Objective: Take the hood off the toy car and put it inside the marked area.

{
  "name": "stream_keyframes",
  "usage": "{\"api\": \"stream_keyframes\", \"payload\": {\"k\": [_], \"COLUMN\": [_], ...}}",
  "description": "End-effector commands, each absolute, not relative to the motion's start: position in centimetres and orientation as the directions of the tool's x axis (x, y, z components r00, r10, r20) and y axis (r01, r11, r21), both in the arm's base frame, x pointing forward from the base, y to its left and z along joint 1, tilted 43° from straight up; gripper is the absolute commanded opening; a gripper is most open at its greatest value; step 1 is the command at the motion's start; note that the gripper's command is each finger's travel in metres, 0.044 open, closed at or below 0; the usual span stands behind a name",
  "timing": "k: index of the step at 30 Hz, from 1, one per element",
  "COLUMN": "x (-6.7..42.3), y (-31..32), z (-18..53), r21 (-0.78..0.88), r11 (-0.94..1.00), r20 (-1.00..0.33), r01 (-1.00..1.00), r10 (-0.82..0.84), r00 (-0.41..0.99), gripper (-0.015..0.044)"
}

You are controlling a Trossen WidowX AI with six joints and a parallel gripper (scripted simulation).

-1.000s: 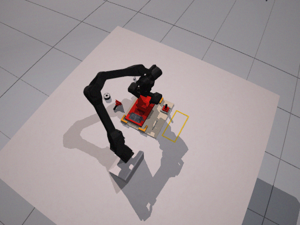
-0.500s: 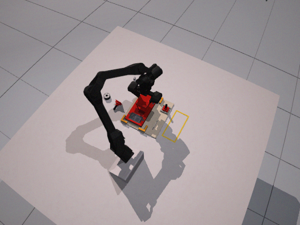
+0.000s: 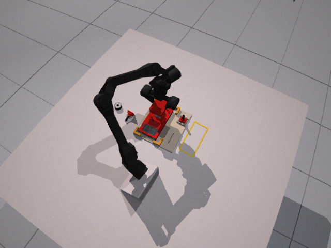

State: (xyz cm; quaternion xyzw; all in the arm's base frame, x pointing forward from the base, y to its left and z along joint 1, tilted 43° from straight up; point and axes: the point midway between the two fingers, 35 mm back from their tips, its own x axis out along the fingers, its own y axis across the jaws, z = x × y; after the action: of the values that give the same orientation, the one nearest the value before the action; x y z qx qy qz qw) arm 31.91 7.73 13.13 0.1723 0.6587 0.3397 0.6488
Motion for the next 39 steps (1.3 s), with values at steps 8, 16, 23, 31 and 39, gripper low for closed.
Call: {"api": "stream_keyframes", "payload": {"k": [8,16,23,31,39], "x": [33.2,34.2,34.4,34.2,33.3], "y": [4.8,1.1,-2.2,-5.8,-9.1], "z": [10.9,7.9,5.4,2.4,-0.6], "r21": [0.66,0.651,0.648,0.65,0.655], "r11": [0.72,0.728,0.73,0.728,0.722], "r20": [-0.747,-0.755,-0.757,-0.756,-0.751], "r01": [-0.215,-0.216,-0.218,-0.221,-0.224], "r10": [0.658,0.649,0.647,0.649,0.653], "r00": [-0.093,-0.089,-0.087,-0.086,-0.092], "gripper": [0.0,0.0,0.0,0.0,0.0]}}
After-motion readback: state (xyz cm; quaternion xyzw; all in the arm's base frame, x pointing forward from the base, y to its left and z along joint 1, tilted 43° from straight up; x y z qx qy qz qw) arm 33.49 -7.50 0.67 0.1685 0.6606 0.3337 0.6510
